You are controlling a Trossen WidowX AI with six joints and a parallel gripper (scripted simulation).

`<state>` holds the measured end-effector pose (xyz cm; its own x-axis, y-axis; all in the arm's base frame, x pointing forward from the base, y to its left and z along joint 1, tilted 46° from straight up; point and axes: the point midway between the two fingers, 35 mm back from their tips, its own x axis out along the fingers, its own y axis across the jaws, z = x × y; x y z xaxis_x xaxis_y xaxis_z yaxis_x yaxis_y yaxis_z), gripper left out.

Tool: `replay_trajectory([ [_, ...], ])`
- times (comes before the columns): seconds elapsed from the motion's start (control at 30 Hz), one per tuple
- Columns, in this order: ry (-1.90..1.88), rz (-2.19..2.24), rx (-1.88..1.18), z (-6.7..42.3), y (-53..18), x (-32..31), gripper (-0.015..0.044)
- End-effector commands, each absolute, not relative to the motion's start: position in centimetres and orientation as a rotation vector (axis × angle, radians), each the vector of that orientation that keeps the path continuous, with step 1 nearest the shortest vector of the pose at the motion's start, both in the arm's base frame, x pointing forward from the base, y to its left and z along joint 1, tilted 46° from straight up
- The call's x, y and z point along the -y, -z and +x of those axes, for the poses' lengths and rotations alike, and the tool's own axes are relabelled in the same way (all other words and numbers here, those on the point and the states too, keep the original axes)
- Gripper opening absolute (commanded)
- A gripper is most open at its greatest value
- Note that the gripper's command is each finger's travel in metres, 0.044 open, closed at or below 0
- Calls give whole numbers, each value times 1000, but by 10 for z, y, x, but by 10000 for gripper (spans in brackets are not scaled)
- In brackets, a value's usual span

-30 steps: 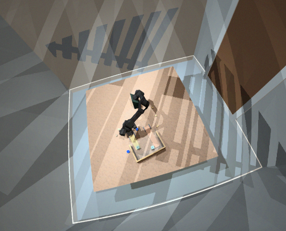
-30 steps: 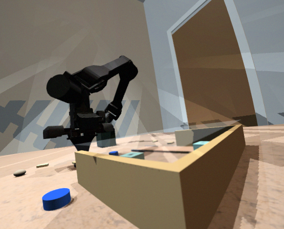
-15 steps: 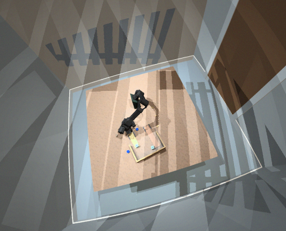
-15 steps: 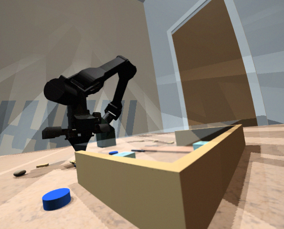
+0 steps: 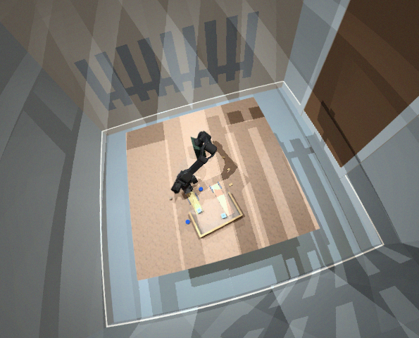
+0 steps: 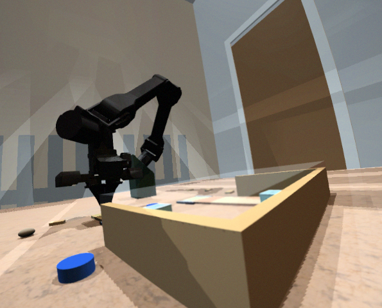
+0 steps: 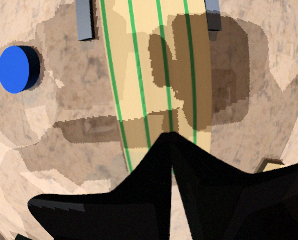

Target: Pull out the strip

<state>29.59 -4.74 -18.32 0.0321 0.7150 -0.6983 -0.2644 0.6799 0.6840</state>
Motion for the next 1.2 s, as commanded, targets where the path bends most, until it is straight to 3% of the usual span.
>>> replay_trajectory([
  [0.0,-802,420,-1368,281,187,42,0],
  [1.17,-800,419,-1371,231,195,51,0],
])
